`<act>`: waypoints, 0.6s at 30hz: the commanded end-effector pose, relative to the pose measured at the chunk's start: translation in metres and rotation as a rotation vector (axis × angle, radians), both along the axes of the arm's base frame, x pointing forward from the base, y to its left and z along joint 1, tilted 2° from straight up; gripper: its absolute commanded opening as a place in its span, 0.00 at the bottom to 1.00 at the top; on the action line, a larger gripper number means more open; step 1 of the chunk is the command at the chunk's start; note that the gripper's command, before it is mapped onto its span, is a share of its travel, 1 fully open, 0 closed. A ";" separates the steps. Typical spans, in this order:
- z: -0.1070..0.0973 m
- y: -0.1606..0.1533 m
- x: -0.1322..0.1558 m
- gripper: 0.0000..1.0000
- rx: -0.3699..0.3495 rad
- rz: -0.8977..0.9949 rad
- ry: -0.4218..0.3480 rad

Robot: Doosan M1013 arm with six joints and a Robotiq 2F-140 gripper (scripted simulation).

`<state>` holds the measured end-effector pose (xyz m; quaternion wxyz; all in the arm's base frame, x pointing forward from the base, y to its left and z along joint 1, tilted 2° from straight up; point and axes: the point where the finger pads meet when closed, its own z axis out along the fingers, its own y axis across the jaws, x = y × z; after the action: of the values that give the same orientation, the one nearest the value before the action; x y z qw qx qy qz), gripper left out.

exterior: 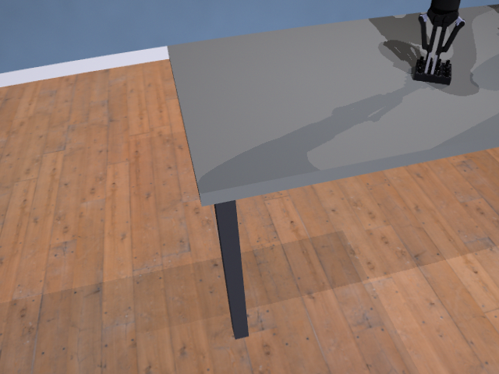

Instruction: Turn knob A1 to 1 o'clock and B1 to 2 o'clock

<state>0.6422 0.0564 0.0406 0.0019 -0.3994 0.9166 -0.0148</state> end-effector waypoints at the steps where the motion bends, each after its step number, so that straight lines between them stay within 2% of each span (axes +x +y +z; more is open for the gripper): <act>1: 0.000 0.000 0.000 0.05 0.000 0.000 0.000; 4: 0.000 0.000 0.000 0.05 0.000 0.000 0.000; 5: 0.000 0.000 0.000 0.12 0.000 0.000 0.000; 18: 0.000 0.000 0.000 0.12 0.000 0.000 0.000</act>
<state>0.6421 0.0563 0.0406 0.0018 -0.3994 0.9166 -0.0148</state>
